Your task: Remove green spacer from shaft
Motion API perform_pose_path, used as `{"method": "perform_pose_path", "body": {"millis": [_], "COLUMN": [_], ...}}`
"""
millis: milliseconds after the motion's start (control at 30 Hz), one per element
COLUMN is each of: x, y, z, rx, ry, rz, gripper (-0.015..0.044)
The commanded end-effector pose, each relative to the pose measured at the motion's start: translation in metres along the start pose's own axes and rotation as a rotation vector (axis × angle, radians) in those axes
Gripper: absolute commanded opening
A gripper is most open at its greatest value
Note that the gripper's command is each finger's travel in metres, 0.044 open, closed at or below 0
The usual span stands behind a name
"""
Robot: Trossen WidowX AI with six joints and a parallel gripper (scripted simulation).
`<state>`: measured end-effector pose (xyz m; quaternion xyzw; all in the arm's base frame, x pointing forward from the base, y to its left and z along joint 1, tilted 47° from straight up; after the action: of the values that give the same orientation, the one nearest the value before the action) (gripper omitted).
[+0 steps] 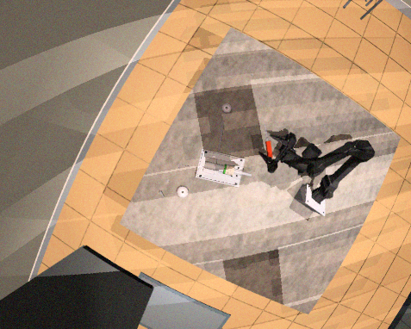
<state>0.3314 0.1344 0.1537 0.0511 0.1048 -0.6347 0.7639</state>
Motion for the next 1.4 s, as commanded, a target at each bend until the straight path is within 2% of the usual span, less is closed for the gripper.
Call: {"method": "perform_pose_path", "body": {"millis": [0,233,367,1367], "x": [0.016,0.043,0.059,0.061], "y": [-0.004,-0.028,-0.045,-0.048], "z": [-0.052,-0.135,-0.163,-0.163], "rx": [-0.145,-0.316,-0.357,-0.359], "ry": [0.164,0.440,0.545,0.549], "rz": [-0.108,-0.351,-0.481,-0.488], "gripper": [0.0440,0.0440,0.0440,0.0440]}}
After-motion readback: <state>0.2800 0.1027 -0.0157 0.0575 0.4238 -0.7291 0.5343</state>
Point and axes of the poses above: the point midway between the two fingers, 35 mm back from their tips, its own y axis out along the fingers, its own z axis across the jaws, x = y × z, the point moved 5 cm from there along -y, back along the fingers, and after that the axes turned 5 degrees about y, right-handed, at the moved point
